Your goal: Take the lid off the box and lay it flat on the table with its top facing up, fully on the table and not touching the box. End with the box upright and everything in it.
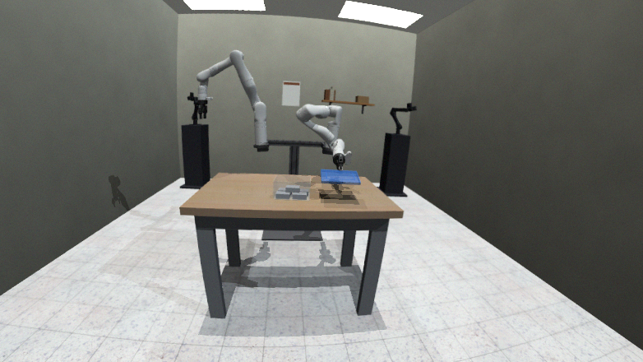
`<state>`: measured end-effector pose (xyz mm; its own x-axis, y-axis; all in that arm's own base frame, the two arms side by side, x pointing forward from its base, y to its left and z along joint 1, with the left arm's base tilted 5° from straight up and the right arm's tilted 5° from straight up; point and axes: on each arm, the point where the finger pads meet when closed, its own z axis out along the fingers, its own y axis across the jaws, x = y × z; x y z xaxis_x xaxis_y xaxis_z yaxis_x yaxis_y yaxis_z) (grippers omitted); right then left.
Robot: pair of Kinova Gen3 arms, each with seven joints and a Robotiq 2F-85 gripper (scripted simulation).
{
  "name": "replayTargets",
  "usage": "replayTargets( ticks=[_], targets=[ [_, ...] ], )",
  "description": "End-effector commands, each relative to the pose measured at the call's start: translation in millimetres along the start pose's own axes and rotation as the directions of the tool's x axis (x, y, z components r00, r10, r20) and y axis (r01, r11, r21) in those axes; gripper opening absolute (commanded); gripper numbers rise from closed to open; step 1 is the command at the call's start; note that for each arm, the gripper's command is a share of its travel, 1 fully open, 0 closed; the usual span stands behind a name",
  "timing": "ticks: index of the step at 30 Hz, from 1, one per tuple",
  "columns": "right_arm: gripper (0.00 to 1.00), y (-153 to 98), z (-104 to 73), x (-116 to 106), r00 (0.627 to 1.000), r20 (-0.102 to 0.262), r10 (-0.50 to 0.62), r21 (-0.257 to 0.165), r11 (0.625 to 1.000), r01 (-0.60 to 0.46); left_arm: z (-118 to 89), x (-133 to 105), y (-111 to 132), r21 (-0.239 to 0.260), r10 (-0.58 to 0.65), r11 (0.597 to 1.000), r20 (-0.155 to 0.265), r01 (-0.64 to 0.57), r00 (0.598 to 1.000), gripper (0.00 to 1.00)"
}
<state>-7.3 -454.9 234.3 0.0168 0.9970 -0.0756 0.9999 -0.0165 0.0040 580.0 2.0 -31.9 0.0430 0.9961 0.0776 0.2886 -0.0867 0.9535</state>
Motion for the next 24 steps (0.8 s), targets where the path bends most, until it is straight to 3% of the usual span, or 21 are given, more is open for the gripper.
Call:
replayTargets(
  ticks=[1,24],
  targets=[
    [1.0,0,-0.7,0,1.0,0.002,0.0,0.0,1.0,0.0,1,0,-1,-0.002,0.0,1.0,0.0,0.0,1.0,0.233],
    [1.0,0,-0.7,0,1.0,0.002,0.0,0.0,1.0,0.0,6,0,-17,-0.002,0.0,1.0,0.0,0.0,1.0,0.233]
  ],
)
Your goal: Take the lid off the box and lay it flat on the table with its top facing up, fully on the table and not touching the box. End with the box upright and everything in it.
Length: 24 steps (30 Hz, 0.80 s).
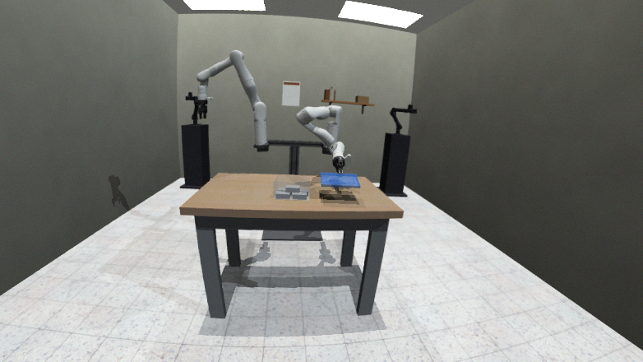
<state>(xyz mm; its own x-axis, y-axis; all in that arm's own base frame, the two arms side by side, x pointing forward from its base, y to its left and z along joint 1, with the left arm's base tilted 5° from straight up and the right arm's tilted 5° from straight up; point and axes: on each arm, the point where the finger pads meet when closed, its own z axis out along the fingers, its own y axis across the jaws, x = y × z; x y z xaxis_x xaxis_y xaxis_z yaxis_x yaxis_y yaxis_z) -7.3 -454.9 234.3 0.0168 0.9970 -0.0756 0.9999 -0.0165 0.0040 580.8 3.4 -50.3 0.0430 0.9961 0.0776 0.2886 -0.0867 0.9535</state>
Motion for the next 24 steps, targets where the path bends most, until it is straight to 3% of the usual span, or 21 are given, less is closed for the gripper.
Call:
replayTargets(
  ticks=[1,24],
  targets=[
    [1.0,0,-0.7,0,1.0,0.002,0.0,0.0,1.0,0.0,0,0,0,-0.002,0.0,1.0,0.0,0.0,1.0,0.233],
    [1.0,0,-0.7,0,1.0,0.002,0.0,0.0,1.0,0.0,6,0,-17,-0.002,0.0,1.0,0.0,0.0,1.0,0.233]
  ],
)
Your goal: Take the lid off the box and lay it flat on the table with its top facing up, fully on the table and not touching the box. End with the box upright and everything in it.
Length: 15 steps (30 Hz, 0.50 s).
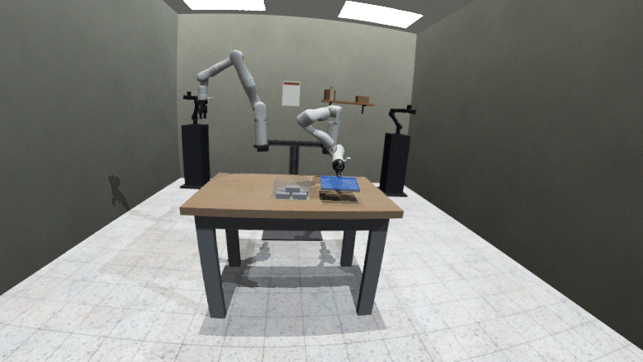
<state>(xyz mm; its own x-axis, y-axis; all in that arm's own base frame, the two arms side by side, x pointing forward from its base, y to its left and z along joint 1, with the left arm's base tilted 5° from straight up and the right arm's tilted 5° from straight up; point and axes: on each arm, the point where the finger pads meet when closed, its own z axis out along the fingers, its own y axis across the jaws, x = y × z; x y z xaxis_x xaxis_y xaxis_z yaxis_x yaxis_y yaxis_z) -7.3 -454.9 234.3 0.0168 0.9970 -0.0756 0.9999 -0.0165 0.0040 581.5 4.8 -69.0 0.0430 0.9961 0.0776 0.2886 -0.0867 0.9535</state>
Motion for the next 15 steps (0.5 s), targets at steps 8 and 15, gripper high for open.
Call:
replayTargets(
  ticks=[8,15],
  targets=[
    [1.0,0,-0.7,0,1.0,0.002,0.0,0.0,1.0,0.0,3,0,-5,-0.002,0.0,1.0,0.0,0.0,1.0,0.233],
    [1.0,0,-0.7,0,1.0,0.002,0.0,0.0,1.0,0.0,5,0,-13,-0.002,0.0,1.0,0.0,0.0,1.0,0.233]
  ],
)
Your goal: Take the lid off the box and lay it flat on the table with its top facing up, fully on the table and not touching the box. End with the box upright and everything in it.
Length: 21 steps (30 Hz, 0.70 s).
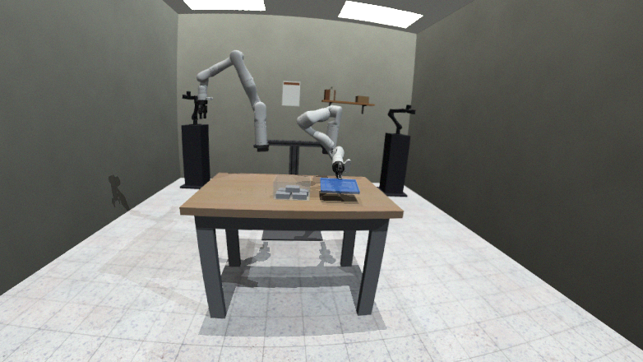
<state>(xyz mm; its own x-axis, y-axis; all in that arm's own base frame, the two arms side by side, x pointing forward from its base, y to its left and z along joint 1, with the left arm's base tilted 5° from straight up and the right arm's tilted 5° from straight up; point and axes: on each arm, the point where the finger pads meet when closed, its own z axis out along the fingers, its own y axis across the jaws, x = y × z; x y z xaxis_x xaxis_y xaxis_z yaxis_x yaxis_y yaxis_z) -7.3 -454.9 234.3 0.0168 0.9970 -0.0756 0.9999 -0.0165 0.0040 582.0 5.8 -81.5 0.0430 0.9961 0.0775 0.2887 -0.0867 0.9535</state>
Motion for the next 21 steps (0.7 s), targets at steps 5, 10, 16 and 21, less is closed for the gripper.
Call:
replayTargets(
  ticks=[5,10,16,21],
  targets=[
    [1.0,0,-0.7,0,1.0,0.002,0.0,0.0,1.0,0.0,2,0,-5,-0.002,0.0,1.0,0.0,0.0,1.0,0.233],
    [1.0,0,-0.7,0,1.0,0.002,0.0,0.0,1.0,0.0,3,0,-6,-0.002,0.0,1.0,0.0,0.0,1.0,0.233],
    [1.0,0,-0.7,0,1.0,0.002,0.0,0.0,1.0,0.0,3,0,-7,-0.002,0.0,1.0,0.0,0.0,1.0,0.233],
    [1.0,0,-0.7,0,1.0,0.002,0.0,0.0,1.0,0.0,5,0,-13,-0.002,0.0,1.0,0.0,0.0,1.0,0.233]
  ],
)
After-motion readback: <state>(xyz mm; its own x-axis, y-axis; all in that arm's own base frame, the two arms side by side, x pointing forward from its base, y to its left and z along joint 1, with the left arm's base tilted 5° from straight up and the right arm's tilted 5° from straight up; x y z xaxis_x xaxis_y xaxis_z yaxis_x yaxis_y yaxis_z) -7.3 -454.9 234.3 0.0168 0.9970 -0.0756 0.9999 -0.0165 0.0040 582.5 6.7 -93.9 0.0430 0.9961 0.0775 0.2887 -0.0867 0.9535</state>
